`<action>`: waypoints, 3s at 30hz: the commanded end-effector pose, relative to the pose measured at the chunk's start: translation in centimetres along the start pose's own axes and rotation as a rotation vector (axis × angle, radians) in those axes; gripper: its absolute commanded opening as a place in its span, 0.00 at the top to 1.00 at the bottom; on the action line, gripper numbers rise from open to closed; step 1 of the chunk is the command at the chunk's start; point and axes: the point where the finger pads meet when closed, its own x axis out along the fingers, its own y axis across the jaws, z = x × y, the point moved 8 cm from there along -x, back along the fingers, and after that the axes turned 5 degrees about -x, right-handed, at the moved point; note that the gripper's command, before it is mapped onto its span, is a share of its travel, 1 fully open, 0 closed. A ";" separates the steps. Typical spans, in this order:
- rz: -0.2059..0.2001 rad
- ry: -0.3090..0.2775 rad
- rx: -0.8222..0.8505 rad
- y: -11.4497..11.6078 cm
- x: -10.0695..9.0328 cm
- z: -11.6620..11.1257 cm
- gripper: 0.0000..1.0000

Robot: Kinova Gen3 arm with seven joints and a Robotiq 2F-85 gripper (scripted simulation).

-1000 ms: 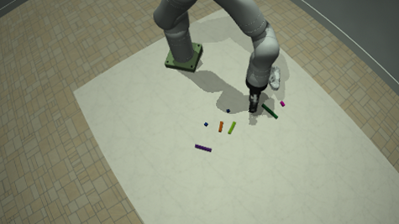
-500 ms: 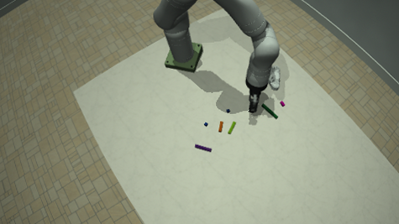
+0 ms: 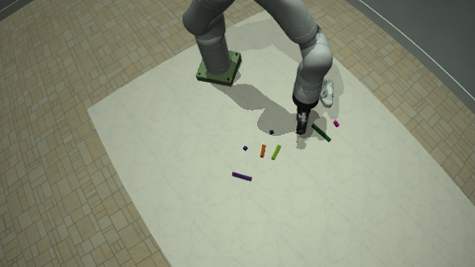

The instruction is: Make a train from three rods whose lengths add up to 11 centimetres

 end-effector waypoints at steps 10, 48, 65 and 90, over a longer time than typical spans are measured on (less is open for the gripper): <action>0.001 0.001 0.000 0.0 0.0 0.0 0.00; -0.010 -0.030 0.549 1.1 0.4 3.1 0.00; -0.004 -0.044 1.317 2.6 0.5 6.9 0.00; 0.001 -0.007 2.245 4.6 -0.1 11.1 0.00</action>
